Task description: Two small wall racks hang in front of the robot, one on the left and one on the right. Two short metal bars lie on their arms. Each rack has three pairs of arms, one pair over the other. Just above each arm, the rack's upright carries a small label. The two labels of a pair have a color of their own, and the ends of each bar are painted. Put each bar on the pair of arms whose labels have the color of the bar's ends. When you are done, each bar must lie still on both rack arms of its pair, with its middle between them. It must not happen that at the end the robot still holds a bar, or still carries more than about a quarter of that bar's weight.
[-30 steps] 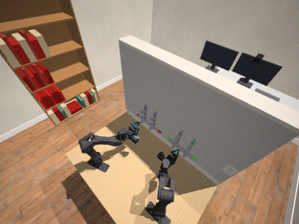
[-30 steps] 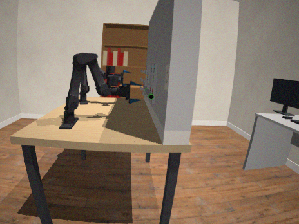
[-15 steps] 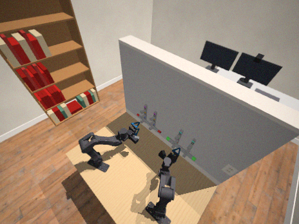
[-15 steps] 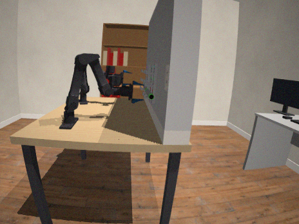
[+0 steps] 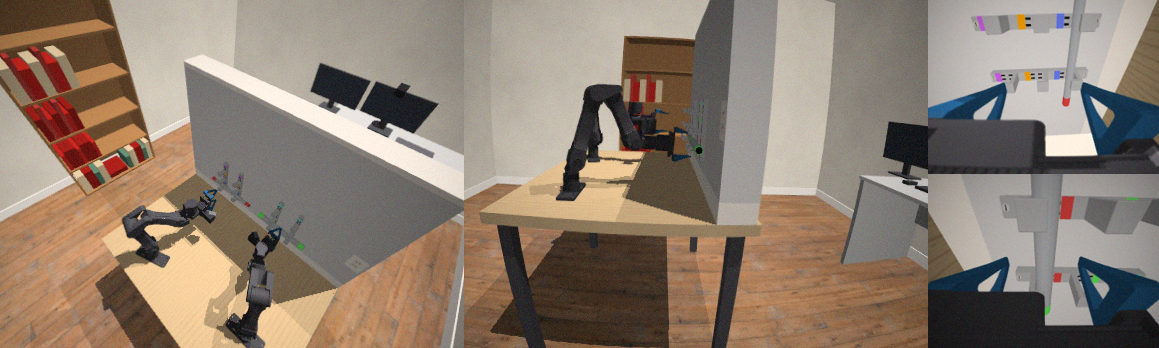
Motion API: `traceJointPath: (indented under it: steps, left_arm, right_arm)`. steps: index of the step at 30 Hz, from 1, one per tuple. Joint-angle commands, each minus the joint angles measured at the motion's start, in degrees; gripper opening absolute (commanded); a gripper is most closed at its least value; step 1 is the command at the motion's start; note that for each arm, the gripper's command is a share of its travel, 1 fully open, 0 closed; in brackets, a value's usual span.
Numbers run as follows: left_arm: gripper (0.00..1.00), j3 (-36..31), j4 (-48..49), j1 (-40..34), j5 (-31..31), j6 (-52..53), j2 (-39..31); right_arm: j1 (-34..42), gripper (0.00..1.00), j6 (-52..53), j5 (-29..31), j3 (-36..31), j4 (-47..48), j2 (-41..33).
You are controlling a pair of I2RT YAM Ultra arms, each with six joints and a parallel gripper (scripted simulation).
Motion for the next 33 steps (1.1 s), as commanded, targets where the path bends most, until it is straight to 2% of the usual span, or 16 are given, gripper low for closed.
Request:
traceJointPath:
  steps: [1, 11, 30, 33]
  left_arm:
    - [1.0, 0.88, 1.46, -0.35, -0.45, -0.12, -0.14]
    - [1.0, 0.88, 1.46, -0.35, -0.45, -0.12, -0.14]
    - [1.0, 0.88, 1.46, -0.35, -0.45, -0.12, -0.14]
    - [1.0, 0.88, 1.46, -0.35, -0.45, -0.12, -0.14]
  right_arm:
    - [-0.85, 1.0, 0.22, -0.88, 2.45, -0.91, 0.47]
    - [-1.99, 1.0, 0.22, -2.02, 5.5, -2.17, 2.26]
    - [-2.02, 1.0, 0.23, -2.05, 6.8, -2.43, 3.32]
    - [-2.04, 0.79, 0.23, -2.07, 6.8, -2.49, 3.25]
